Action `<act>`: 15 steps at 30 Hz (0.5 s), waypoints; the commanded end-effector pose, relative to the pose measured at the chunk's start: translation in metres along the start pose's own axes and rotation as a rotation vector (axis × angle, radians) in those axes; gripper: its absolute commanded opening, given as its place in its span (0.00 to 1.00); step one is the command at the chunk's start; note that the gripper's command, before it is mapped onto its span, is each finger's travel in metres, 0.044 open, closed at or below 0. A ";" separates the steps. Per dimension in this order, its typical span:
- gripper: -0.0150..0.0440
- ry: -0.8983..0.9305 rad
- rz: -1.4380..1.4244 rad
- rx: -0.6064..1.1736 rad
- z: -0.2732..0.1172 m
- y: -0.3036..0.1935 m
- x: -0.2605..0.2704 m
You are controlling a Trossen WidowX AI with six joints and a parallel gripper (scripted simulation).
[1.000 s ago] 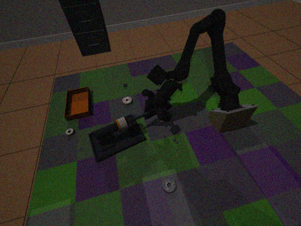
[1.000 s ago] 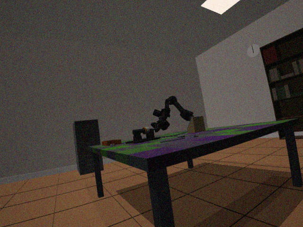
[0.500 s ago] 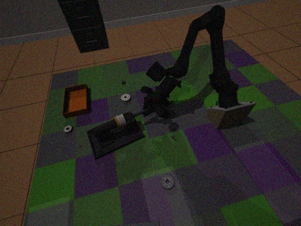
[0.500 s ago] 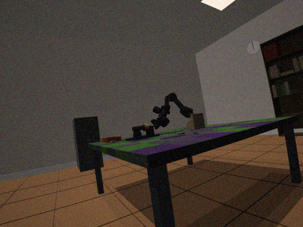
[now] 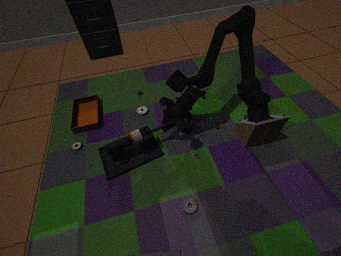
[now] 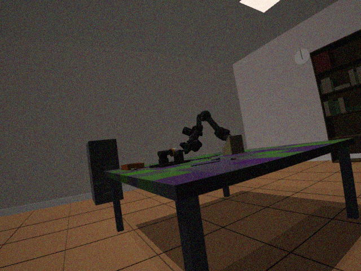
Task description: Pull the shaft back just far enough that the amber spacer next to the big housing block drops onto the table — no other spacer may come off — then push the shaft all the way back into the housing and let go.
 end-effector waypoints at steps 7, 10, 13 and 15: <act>0.25 0.000 -0.004 0.001 -0.001 0.001 0.000; 0.25 0.000 -0.004 0.001 -0.001 0.001 0.000; 0.25 0.000 -0.004 0.001 -0.002 0.001 0.000; 0.25 0.000 -0.004 0.001 -0.002 0.001 0.000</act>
Point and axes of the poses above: the point midway between the two fingers, 35 mm back from their tips, its own z axis out along the fingers, its own x axis across the jaws, y = z × x, the point moved 9 cm from there along -z, back along the fingers, and after that the axes turned 2 degrees about z, right-handed, at the moved point
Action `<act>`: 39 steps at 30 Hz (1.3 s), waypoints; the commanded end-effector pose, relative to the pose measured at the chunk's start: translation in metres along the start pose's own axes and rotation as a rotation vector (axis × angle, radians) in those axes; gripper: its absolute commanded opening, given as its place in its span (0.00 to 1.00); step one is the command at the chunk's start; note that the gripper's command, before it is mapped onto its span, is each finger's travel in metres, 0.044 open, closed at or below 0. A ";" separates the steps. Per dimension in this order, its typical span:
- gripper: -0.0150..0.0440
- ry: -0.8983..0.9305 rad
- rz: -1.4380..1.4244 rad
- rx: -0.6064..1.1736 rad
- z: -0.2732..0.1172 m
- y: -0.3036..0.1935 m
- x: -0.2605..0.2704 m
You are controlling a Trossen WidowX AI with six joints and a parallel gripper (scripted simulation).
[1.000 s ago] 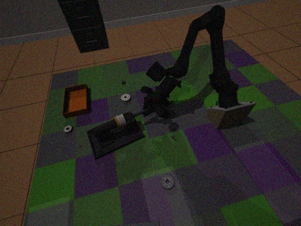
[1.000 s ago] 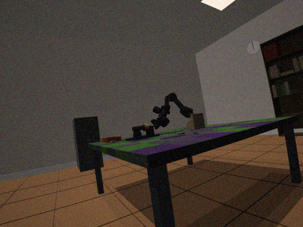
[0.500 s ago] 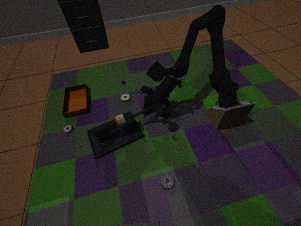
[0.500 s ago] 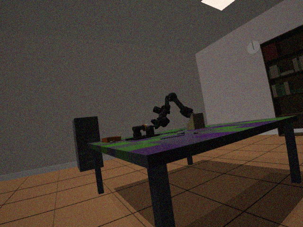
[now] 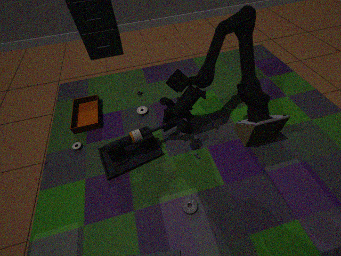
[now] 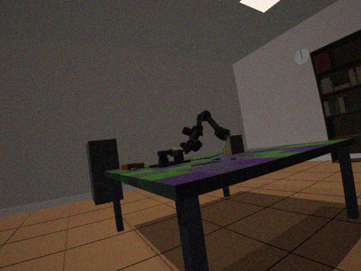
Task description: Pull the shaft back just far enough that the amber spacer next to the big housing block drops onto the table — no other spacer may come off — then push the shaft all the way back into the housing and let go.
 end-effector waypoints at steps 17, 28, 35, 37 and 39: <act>0.25 0.000 -0.004 0.001 -0.002 0.001 0.000; 0.25 0.000 -0.004 0.001 -0.003 0.002 0.000; 0.25 0.000 -0.004 0.001 -0.003 0.003 0.000; 0.25 0.000 -0.004 0.001 -0.003 0.003 0.000; 0.25 0.000 -0.004 0.001 -0.004 0.003 0.000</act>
Point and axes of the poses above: the point midway between the two fingers, 35 mm back from their tips, its own z axis out along the fingers, its own x axis across the jaws, y = z × x, the point moved 9 cm from there along -z, back along the fingers, and after that the axes turned 2 degrees about z, right-handed, at the moved point
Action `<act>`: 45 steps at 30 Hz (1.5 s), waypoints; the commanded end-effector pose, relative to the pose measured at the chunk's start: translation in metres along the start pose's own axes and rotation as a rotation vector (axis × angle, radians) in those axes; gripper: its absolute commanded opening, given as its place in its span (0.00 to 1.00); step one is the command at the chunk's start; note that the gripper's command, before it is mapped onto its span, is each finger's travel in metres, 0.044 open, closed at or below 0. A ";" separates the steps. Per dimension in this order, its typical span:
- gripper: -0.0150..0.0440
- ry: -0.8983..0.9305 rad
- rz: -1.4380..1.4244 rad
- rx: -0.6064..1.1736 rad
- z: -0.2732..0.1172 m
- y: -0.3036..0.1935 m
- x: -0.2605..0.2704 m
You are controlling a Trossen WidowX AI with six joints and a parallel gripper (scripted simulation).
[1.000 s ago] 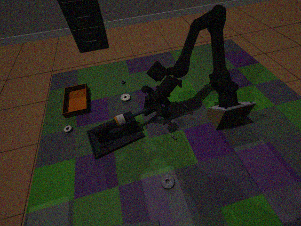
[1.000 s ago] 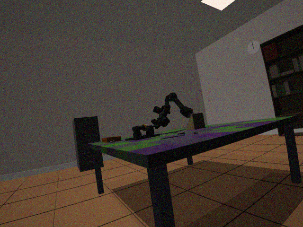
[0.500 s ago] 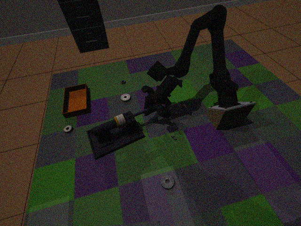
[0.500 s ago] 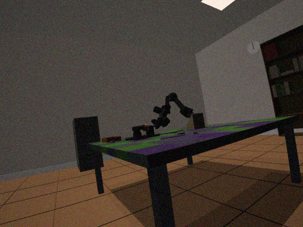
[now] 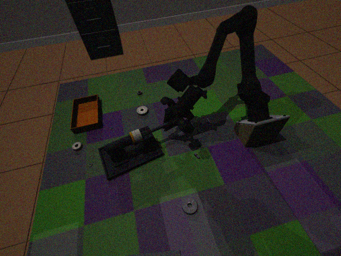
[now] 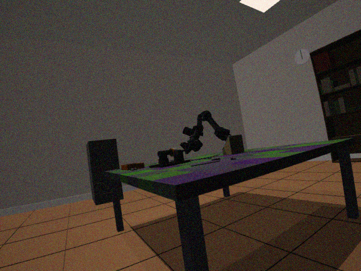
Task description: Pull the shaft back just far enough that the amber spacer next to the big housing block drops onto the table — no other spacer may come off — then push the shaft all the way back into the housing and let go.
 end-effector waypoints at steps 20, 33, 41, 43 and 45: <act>0.25 0.000 -0.004 0.001 -0.002 0.002 0.000; 0.25 0.000 -0.004 0.001 -0.003 0.003 0.000; 0.25 0.000 -0.004 0.001 -0.004 0.003 0.000; 0.25 0.000 -0.004 0.001 -0.004 0.003 0.000; 0.25 0.000 -0.004 0.001 -0.004 0.004 0.000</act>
Point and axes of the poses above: the point midway between the two fingers, 35 mm back from their tips, its own z axis out along the fingers, its own x axis across the jaws, y = z × x, the point moved 9 cm from there along -z, back along the fingers, and after that the axes turned 2 degrees about z, right-handed, at the moved point
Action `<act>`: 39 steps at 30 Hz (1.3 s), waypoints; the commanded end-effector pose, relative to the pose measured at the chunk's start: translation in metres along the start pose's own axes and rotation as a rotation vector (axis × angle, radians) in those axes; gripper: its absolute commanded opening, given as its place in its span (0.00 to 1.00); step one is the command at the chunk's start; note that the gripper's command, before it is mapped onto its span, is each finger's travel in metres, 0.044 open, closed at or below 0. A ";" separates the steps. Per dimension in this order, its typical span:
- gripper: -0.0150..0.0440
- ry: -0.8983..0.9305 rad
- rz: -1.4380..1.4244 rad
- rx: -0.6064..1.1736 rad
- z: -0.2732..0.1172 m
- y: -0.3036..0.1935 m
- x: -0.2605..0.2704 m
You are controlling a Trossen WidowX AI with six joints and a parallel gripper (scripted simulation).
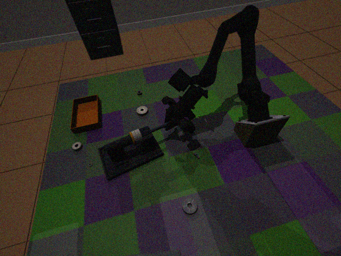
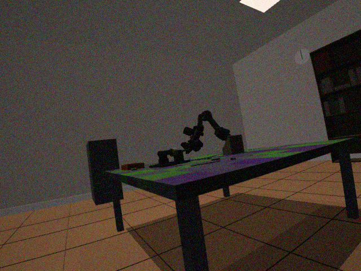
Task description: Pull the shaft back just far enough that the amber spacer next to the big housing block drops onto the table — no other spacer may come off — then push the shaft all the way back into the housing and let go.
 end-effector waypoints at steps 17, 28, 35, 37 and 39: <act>0.25 0.000 -0.004 0.001 -0.002 0.001 0.000; 0.25 0.000 -0.004 0.001 -0.003 0.002 0.000; 0.25 0.000 -0.004 0.001 -0.003 0.003 0.000; 0.25 0.000 -0.004 0.001 -0.003 0.003 0.000; 0.25 0.000 -0.004 0.001 -0.004 0.003 0.000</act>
Point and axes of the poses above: the point midway between the two fingers, 35 mm back from their tips, its own z axis out along the fingers, its own x axis across the jaws, y = z × x, the point moved 9 cm from there along -z, back along the fingers, and after that the axes turned 2 degrees about z, right-handed, at the moved point
